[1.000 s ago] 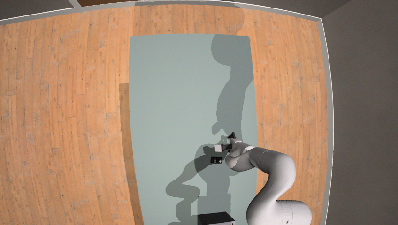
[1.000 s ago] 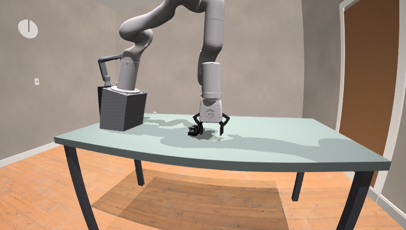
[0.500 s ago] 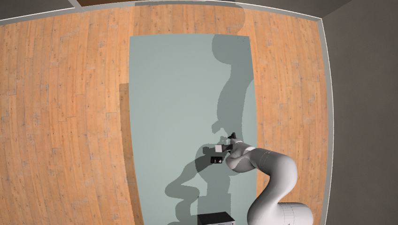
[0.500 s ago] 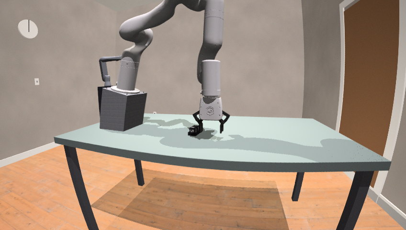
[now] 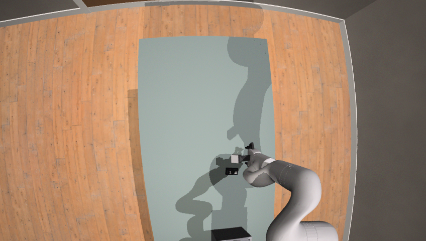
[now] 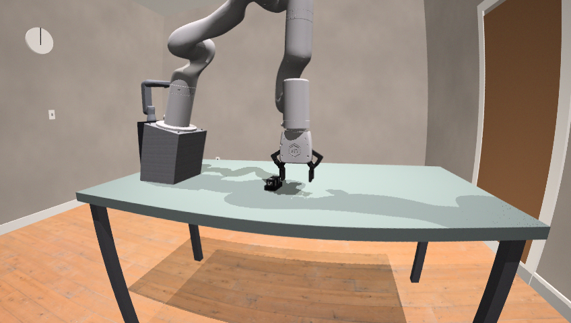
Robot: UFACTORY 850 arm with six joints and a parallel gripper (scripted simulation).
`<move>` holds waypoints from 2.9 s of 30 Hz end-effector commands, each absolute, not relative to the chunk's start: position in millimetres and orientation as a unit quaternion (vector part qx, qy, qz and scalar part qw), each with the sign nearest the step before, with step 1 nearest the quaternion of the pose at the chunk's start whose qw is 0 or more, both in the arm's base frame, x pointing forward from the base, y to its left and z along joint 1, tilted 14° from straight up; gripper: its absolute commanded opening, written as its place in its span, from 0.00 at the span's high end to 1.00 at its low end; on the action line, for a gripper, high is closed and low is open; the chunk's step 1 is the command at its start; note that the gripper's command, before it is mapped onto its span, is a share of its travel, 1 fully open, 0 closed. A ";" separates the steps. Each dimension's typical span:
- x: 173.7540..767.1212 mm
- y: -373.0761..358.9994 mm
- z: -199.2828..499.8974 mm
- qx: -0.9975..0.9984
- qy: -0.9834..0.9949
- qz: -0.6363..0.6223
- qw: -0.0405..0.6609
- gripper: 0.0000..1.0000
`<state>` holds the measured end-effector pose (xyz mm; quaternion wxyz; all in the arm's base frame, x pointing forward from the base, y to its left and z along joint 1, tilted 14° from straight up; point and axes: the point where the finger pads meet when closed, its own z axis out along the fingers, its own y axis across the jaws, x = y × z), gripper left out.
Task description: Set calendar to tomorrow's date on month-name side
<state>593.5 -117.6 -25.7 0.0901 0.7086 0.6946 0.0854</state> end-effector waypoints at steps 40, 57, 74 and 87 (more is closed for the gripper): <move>533.9 -129.0 -39.8 0.868 0.481 0.106 0.061 0.00; 493.9 -136.5 -49.8 0.911 0.393 0.111 0.050 0.00; 467.2 -141.4 -56.5 0.954 0.273 0.117 0.036 0.00; 441.8 -146.1 -62.8 0.976 0.178 0.120 0.024 0.00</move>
